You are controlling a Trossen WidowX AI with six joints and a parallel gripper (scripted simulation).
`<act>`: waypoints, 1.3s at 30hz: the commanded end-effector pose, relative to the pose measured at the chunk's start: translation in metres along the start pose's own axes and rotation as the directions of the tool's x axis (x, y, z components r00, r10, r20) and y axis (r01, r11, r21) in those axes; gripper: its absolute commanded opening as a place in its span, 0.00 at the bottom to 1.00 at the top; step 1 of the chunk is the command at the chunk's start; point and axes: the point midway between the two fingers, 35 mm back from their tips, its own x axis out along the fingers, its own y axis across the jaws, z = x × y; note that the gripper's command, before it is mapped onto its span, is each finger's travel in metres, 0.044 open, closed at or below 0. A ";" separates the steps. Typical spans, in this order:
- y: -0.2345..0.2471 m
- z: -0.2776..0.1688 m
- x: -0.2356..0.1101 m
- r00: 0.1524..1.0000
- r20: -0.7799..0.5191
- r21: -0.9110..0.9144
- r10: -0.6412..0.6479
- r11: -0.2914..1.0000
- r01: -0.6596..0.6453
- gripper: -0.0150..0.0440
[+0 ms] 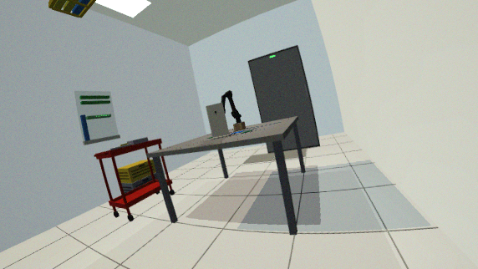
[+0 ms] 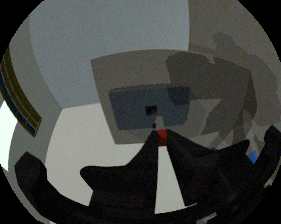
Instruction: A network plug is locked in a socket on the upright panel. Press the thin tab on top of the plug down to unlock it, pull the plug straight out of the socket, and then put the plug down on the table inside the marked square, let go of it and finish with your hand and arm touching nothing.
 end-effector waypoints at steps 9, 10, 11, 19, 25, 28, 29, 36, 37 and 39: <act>0.000 -0.002 -0.010 1.000 -0.004 0.001 0.000 1.000 0.000 0.25; 0.000 -0.002 -0.010 1.000 -0.004 0.001 0.000 1.000 0.000 0.25; 0.000 -0.002 -0.011 1.000 -0.004 0.001 0.000 1.000 0.000 0.25; 0.000 -0.002 -0.017 1.000 -0.004 0.001 0.000 1.000 0.000 0.25; 0.003 -0.001 -0.017 1.000 0.000 -0.001 -0.001 1.000 0.001 0.25; 0.010 -0.002 -0.019 1.000 -0.001 0.000 -0.001 1.000 0.001 0.25; 0.012 -0.002 -0.019 1.000 -0.001 0.000 -0.001 1.000 0.001 0.25; 0.028 -0.005 -0.024 1.000 -0.002 0.000 -0.001 1.000 0.001 0.25; 0.031 -0.006 -0.025 1.000 -0.002 0.000 -0.001 1.000 0.001 0.25; 0.035 -0.007 -0.026 1.000 -0.003 0.000 -0.001 1.000 0.001 0.25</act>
